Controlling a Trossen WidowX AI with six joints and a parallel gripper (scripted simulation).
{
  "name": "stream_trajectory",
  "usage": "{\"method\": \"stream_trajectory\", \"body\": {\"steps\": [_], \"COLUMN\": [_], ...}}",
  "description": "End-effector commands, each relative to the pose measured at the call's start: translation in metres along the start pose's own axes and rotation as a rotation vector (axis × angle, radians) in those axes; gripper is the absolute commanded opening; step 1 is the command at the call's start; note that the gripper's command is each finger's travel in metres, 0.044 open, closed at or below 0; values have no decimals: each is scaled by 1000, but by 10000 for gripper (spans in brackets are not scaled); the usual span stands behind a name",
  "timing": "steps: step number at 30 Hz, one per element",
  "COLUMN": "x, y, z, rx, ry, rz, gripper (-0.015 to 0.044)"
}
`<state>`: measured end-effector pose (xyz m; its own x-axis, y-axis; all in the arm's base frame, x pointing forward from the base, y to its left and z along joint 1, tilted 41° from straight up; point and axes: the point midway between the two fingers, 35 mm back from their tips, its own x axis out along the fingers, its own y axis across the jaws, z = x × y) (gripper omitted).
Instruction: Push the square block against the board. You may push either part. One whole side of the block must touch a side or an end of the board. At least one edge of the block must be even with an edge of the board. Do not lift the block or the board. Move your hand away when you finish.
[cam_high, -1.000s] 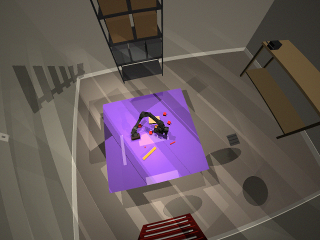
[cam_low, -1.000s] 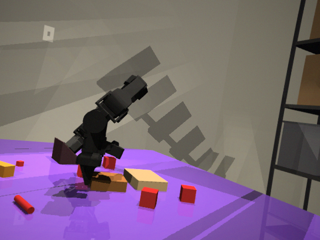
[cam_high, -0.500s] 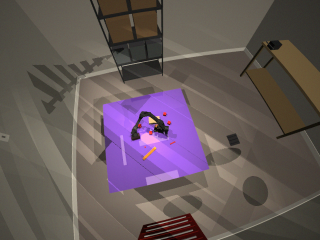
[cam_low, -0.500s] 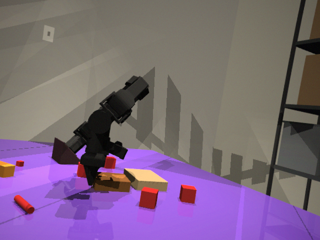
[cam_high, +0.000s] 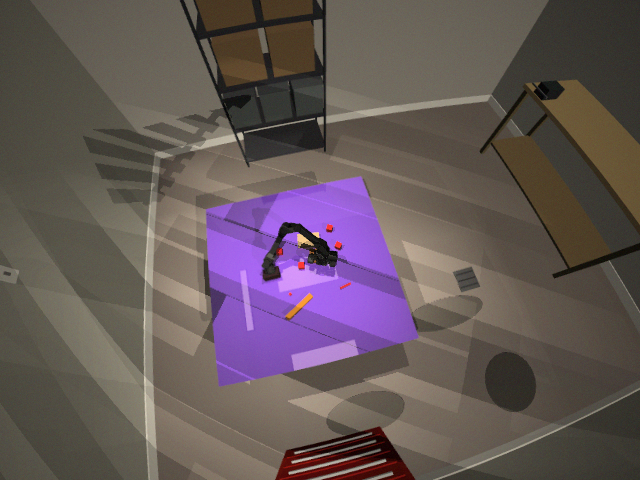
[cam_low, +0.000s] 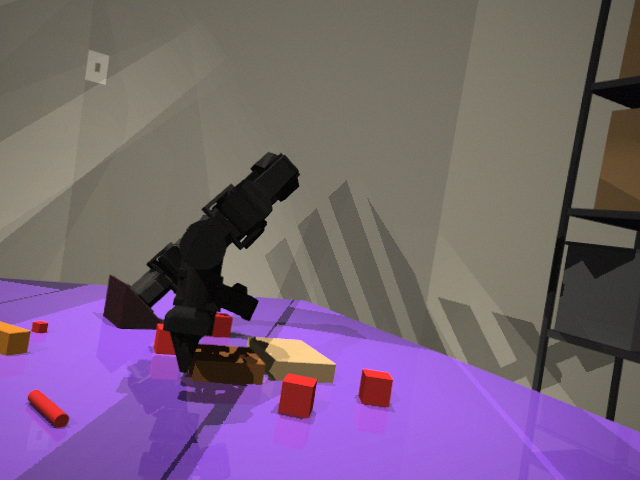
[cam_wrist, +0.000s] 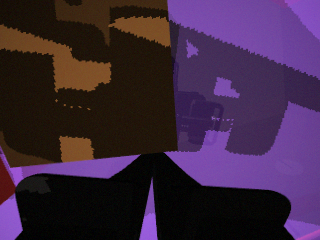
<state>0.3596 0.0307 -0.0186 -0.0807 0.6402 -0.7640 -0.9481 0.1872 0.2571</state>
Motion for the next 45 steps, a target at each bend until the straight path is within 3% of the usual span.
{"method": "stream_trajectory", "body": {"steps": [1, 27, 32, 39, 45], "x": [2, 2, -50, -53, -54], "y": [0, -1, -2, -2, -9], "z": [-6, -46, -42, -42, -24], "rx": [-3, -3, -3, 3, 184], "ry": [-1, -3, -1, -1, 2], "rz": [6, 8, 7, 7, 5], "gripper": [0, 0, 0, 0, 0]}}
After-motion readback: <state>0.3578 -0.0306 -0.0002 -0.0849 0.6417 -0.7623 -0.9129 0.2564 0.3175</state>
